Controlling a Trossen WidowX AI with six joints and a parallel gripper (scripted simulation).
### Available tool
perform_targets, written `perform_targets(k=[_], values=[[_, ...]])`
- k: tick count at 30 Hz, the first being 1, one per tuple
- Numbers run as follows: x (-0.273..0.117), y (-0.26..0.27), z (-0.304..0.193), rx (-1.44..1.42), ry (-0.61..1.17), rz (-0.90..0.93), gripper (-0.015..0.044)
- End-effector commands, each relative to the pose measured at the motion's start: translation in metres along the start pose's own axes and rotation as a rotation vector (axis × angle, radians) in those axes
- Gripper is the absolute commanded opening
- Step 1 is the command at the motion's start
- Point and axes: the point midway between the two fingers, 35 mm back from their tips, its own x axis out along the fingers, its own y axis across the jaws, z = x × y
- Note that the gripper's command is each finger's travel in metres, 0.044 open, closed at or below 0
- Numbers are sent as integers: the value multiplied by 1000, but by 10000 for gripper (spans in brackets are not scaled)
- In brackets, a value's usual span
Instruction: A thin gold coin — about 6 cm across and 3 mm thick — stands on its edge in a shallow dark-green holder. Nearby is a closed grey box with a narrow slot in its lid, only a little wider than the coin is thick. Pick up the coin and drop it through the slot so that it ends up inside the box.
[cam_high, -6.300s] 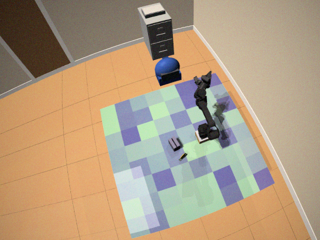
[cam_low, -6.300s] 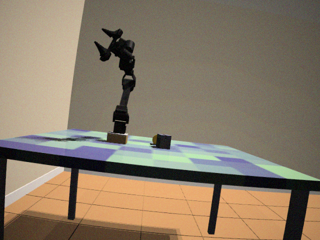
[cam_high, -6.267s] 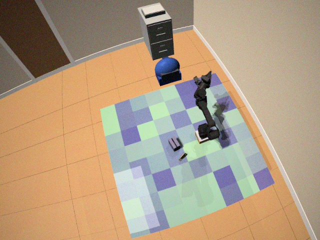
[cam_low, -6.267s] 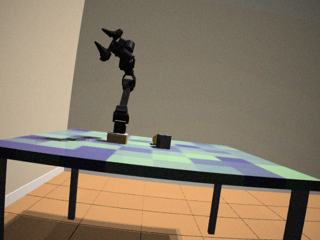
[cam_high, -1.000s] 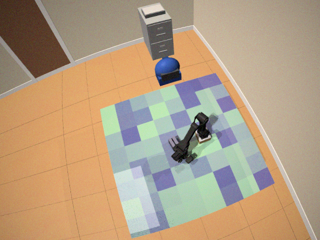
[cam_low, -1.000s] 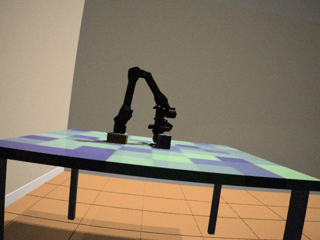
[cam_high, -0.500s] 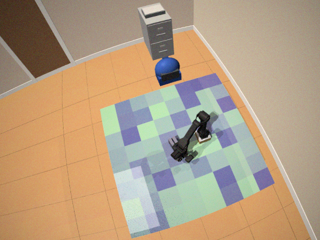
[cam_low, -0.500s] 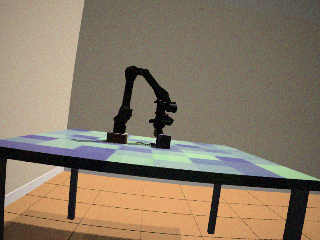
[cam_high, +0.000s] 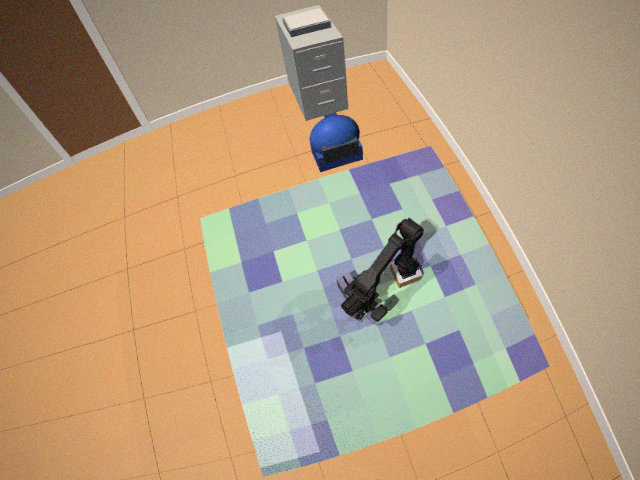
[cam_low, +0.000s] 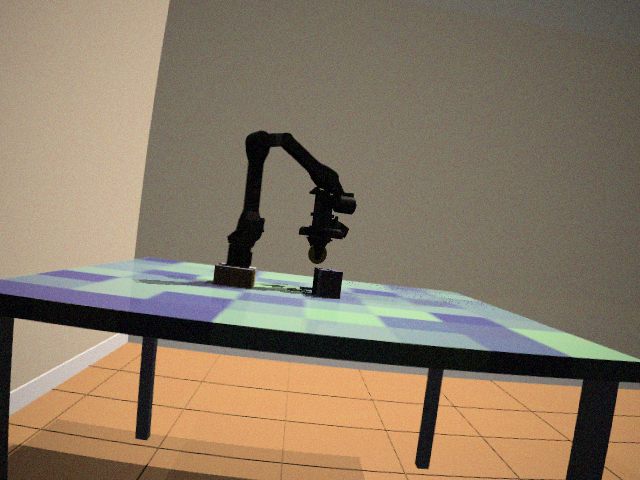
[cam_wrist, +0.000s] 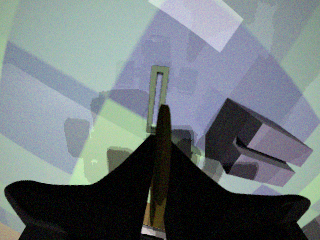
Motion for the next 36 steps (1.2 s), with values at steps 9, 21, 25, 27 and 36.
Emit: perform_targets(k=[9, 21, 25, 27, 36], values=[[-13, 1, 0, -194, -5, 2, 0], [-13, 3, 3, -604, -6, 1, 0], [-13, 3, 4, -740, -6, 1, 0], [-13, 3, 5, -808, -6, 0, 0], [-14, 5, 8, -1116, -6, 0, 0]])
